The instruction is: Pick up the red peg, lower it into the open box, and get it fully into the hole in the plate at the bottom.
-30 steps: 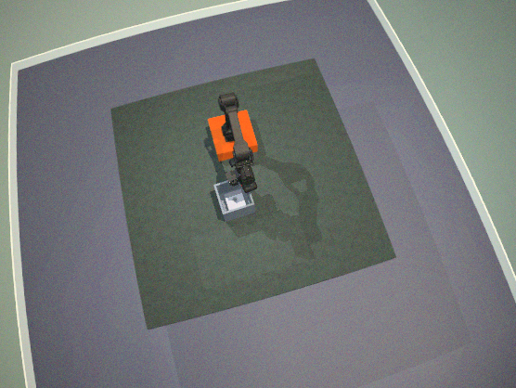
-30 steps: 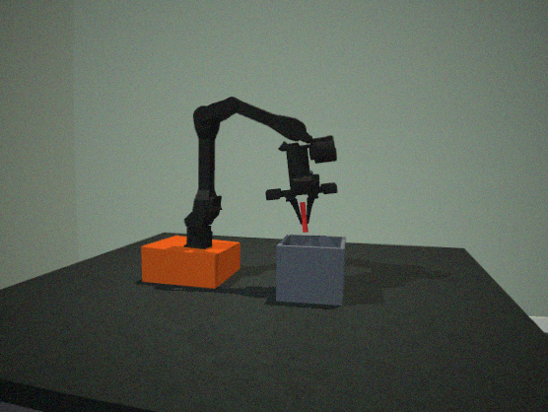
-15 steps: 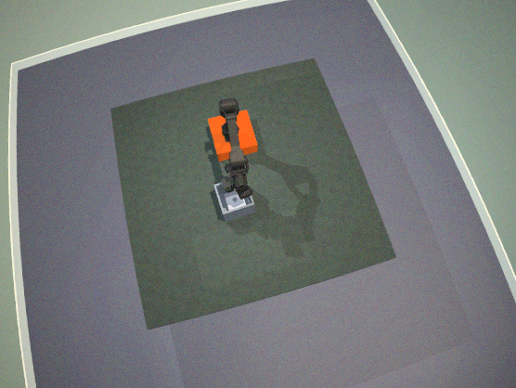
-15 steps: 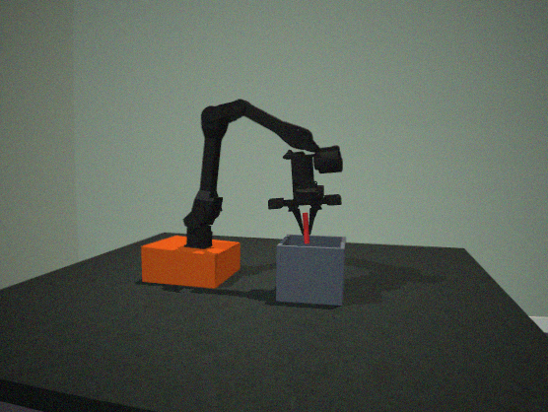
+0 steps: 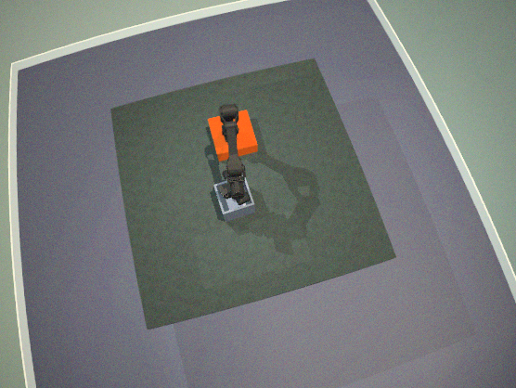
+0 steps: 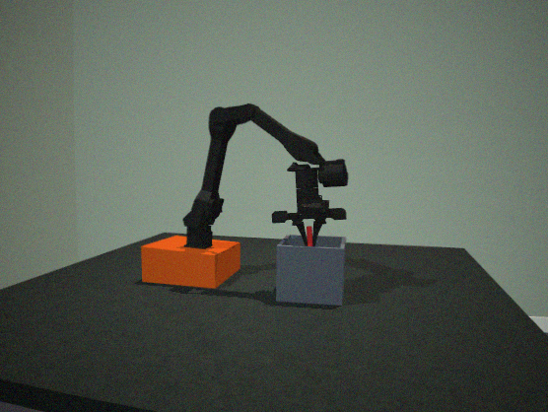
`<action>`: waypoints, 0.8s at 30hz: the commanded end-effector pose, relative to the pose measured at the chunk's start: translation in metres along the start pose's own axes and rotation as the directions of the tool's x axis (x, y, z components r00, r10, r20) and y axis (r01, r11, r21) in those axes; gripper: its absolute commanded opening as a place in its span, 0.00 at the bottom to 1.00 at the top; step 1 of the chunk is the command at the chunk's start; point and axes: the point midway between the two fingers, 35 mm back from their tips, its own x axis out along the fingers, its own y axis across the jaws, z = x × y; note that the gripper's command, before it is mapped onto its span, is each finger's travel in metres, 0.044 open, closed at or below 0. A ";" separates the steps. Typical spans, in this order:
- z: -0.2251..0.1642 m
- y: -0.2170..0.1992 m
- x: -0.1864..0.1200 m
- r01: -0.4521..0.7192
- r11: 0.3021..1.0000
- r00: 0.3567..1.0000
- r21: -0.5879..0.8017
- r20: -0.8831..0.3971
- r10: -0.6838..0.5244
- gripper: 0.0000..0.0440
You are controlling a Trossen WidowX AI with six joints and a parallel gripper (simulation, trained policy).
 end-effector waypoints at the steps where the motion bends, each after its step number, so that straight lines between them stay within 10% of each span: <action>1: 0.003 0.000 0.010 0.009 1.000 1.000 -0.010 -0.010 -0.009 0.00; 14: 0.008 0.004 0.039 0.035 0.997 0.999 -0.062 -0.014 -0.036 0.01; 24: 0.009 0.004 0.045 0.070 0.993 0.996 -0.090 -0.048 -0.075 0.25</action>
